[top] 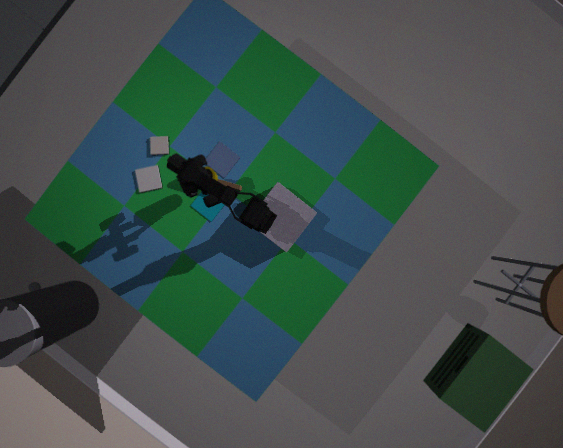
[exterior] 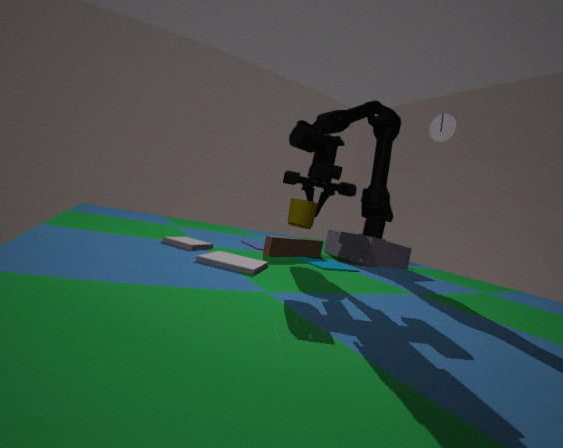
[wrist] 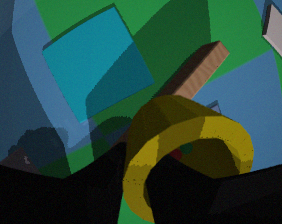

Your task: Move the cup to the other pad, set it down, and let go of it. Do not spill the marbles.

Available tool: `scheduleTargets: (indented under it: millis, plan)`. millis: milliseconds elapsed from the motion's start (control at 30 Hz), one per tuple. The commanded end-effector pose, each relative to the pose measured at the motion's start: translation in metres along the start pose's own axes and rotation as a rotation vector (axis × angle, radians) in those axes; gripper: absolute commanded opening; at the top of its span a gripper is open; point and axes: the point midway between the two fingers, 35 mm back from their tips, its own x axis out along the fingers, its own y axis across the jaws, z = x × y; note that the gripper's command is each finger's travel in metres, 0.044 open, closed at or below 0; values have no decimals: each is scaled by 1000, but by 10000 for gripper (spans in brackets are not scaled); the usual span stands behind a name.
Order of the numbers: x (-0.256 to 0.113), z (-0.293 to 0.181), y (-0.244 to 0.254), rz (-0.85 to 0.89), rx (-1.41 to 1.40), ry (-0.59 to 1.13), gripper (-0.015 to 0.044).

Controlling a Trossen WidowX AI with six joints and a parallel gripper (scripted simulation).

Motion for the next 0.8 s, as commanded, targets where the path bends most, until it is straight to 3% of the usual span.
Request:
scheduleTargets:
  millis: [0, 767]
  plan:
    - [1, 4, 8, 9, 4, 0, 0]
    - [-1, 32, 42, 13, 4, -3, 0]
